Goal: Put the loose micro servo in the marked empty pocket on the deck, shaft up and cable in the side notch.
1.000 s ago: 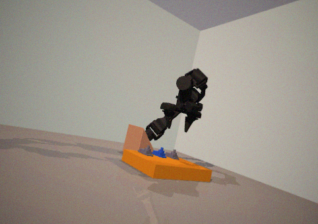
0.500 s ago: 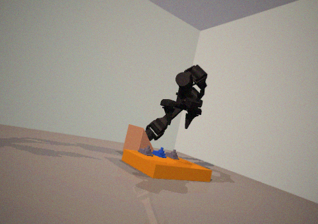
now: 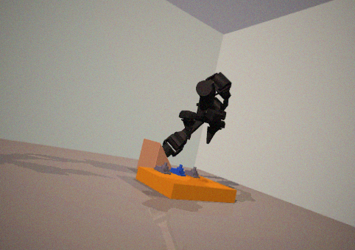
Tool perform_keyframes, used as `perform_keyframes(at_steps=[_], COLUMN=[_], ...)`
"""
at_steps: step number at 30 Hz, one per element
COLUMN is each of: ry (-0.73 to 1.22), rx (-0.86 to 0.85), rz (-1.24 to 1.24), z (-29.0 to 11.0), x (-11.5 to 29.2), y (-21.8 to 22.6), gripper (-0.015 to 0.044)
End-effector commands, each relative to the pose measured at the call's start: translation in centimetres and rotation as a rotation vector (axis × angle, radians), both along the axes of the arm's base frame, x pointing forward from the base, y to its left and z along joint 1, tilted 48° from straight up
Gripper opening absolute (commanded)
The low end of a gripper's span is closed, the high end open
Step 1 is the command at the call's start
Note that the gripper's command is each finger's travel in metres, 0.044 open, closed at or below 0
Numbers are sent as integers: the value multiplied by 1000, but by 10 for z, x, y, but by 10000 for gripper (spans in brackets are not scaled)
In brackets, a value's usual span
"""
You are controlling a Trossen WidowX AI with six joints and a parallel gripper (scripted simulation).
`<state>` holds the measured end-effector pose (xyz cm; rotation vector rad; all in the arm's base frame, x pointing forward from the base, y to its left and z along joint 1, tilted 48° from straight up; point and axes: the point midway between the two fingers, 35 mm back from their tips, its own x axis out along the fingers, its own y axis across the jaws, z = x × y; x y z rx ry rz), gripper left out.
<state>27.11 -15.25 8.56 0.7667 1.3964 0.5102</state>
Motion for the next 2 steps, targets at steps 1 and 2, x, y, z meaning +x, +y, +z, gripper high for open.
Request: perform_keyframes(at_steps=[1,2], ry=[8,8], rx=[1,1], rz=[-2,-2], z=[0,0], x=[-1,-1], y=[0,0], gripper=[440,440])
